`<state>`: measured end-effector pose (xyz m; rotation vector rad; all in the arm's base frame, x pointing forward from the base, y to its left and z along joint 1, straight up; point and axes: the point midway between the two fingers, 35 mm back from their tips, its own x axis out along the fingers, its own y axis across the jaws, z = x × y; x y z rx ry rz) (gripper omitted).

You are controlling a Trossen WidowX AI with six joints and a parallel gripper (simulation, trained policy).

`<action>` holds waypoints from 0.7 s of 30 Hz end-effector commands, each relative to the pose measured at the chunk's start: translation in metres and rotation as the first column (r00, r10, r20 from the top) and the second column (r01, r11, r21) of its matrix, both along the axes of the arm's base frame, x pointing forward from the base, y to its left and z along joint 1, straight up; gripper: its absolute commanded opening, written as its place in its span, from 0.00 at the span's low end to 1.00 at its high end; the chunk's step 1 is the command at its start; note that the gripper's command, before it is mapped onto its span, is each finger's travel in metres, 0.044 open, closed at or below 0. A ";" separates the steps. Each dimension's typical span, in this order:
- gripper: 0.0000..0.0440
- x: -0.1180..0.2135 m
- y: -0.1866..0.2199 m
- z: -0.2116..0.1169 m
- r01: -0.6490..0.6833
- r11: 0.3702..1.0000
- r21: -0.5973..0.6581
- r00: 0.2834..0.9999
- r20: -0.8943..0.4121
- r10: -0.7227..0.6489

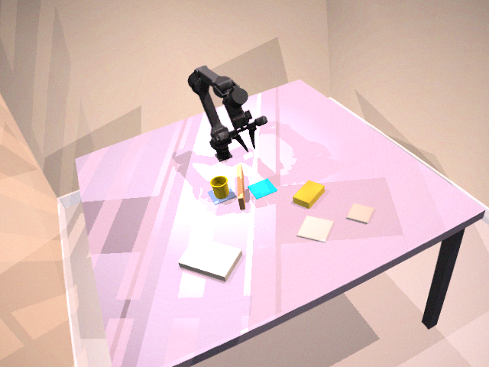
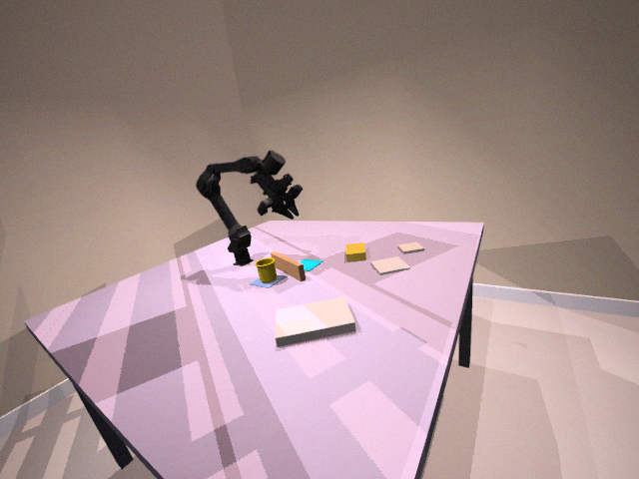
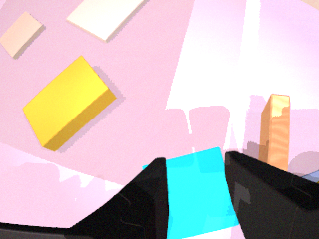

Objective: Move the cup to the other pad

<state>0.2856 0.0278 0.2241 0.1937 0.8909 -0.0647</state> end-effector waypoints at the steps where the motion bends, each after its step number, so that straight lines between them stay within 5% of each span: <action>1: 0.27 -0.003 -0.002 -0.003 0.002 1.000 -0.014 0.999 -0.047 -0.002; 21: 0.27 -0.024 -0.021 -0.021 -0.031 0.996 -0.082 0.941 -0.338 0.001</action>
